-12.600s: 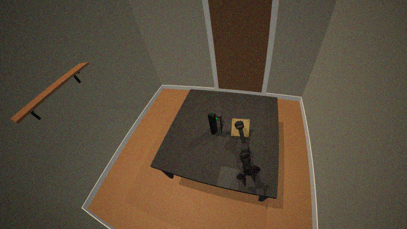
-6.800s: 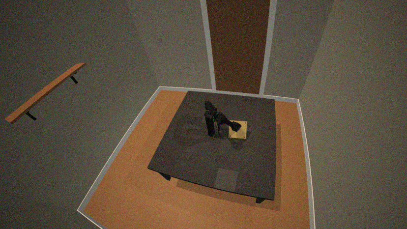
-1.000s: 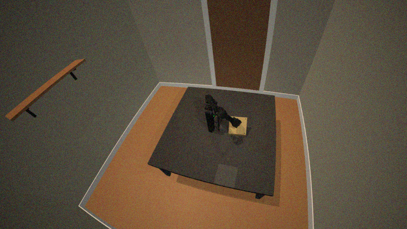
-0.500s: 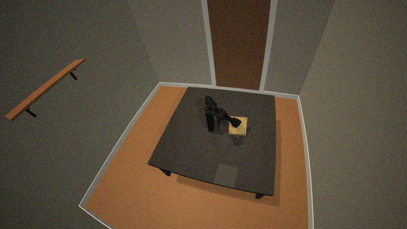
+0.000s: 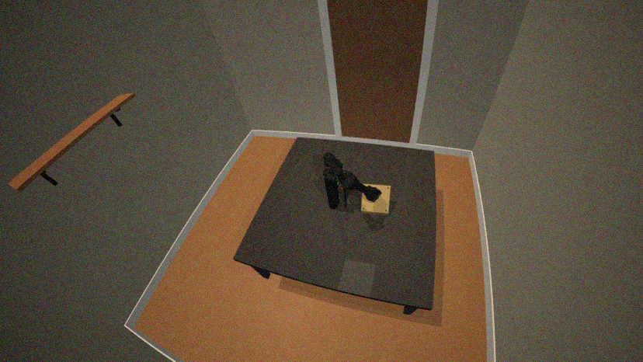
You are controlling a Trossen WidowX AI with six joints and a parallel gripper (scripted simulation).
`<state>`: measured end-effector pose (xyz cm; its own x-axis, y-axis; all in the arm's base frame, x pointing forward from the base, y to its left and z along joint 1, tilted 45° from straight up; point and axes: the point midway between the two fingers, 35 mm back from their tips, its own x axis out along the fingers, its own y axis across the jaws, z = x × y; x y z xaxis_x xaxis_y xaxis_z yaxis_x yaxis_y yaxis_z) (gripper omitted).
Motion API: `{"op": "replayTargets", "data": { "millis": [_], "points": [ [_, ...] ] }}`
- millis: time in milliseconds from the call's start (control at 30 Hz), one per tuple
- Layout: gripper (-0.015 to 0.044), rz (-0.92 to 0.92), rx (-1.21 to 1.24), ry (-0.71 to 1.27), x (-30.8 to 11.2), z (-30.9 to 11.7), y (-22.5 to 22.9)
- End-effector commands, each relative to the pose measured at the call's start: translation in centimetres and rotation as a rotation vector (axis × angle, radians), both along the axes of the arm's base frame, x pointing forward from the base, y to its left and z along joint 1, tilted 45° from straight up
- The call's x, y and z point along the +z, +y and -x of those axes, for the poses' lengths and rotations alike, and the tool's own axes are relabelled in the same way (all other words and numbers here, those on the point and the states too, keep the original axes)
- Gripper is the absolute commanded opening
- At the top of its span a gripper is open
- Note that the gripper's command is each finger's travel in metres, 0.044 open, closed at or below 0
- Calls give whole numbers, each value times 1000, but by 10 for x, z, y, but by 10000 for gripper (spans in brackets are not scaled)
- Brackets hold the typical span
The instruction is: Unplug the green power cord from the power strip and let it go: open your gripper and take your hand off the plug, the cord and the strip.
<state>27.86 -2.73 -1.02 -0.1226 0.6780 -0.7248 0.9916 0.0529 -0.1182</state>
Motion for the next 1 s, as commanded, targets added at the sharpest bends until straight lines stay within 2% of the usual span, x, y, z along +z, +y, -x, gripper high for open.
{"op": "replayTargets", "data": {
  "millis": [0,267,300,967],
  "points": [
    [75,0,0,1,0,0,0],
    [21,0,0,1,0,0,0],
    [0,0,0,1,0,0,0],
    [0,3,-2,3,-19,-1,-23]
  ]
}}
